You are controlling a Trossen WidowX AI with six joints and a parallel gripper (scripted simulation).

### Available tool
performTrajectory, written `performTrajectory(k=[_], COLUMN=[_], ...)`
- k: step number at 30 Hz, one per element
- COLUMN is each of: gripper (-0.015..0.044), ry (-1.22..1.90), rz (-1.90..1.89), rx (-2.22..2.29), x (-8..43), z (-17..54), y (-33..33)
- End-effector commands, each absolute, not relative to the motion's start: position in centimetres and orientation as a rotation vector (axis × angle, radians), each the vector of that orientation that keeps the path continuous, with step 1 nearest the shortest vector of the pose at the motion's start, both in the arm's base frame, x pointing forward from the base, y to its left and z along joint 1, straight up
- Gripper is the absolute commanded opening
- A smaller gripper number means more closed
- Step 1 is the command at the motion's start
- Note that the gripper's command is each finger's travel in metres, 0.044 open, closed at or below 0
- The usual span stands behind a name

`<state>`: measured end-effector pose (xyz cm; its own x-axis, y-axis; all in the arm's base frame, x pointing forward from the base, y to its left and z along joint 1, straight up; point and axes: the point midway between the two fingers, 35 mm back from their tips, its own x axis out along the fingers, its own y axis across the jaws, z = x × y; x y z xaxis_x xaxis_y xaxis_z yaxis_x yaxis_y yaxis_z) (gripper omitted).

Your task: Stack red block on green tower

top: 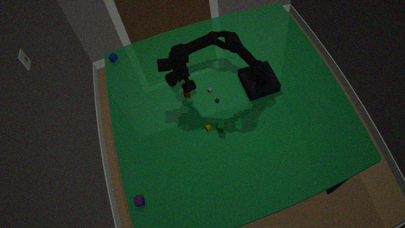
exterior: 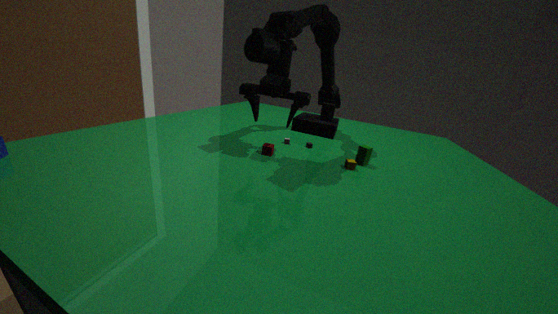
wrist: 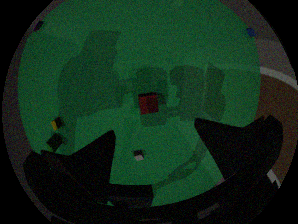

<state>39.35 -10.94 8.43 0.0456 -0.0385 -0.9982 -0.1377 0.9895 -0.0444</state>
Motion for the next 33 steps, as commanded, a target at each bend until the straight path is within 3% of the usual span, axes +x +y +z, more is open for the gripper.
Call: performTrajectory(k=[1,11,33], gripper=[0.044,0.044,0.044], ry=[1.522,1.522,1.522], rz=[0.104,0.104,0.104], rx=[-0.135,-0.135,-0.135], x=[39.8,40.1,40.5], z=[8.3,4.0,1.5], y=[-10.8,-10.9,-11.0])
